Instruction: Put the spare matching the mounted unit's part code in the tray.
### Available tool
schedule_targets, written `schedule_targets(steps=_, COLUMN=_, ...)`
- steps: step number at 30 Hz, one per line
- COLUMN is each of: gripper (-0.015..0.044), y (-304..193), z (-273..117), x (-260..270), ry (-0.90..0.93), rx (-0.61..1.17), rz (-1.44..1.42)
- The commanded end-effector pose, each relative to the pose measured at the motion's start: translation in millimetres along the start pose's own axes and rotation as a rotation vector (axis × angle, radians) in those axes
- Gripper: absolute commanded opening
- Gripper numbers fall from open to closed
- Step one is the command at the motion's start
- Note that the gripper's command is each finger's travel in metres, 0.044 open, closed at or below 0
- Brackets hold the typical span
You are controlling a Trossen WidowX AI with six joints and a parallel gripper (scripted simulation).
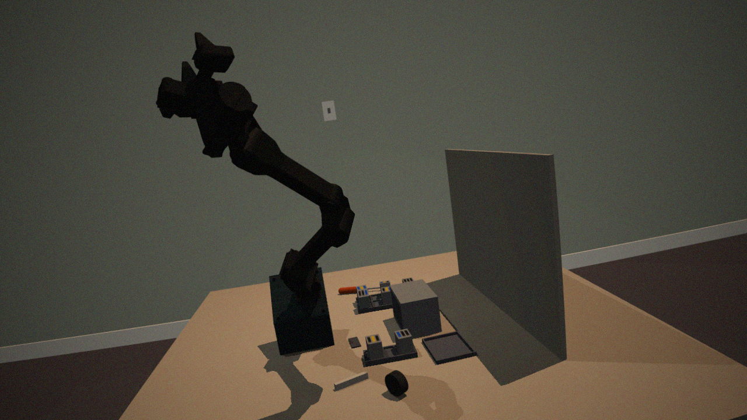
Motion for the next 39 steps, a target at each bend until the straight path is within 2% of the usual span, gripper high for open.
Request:
schedule_targets(steps=1, gripper=0.0426, y=0.0, z=0.0, x=0.0, ry=0.000, rx=0.000, rz=0.000)
schedule_targets(steps=2, gripper=0.0440, y=0.0, z=0.0, x=0.0, ry=0.000, rx=0.000, rz=0.000)
schedule_targets(steps=9, gripper=0.0440, y=-1.8, z=4.3, x=4.1, ry=-0.001, rx=0.018, rz=-0.006)
schedule_targets(steps=19, gripper=0.0440, y=-42.2, z=57.3, x=47.0, ry=-0.008, rx=0.254, rz=-0.048)
schedule_targets(steps=30, gripper=0.0440, y=-154.8, z=118.6, x=86.1, ry=-0.036, rx=0.664, rz=-0.024)
schedule_targets(steps=39, gripper=0.0440, y=-283.2, z=128.5, x=88.3, ry=-0.117, rx=1.056, rz=0.052)
Point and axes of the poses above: the point midway between the two fingers, 35 mm back from their tips, its own z axis out along the fingers, its own x axis across the jaws, y = z × x, the point moved 6 cm from there along -z, back along the fingers, and after that the axes turned 8 degrees about z, right-handed, at the moved point
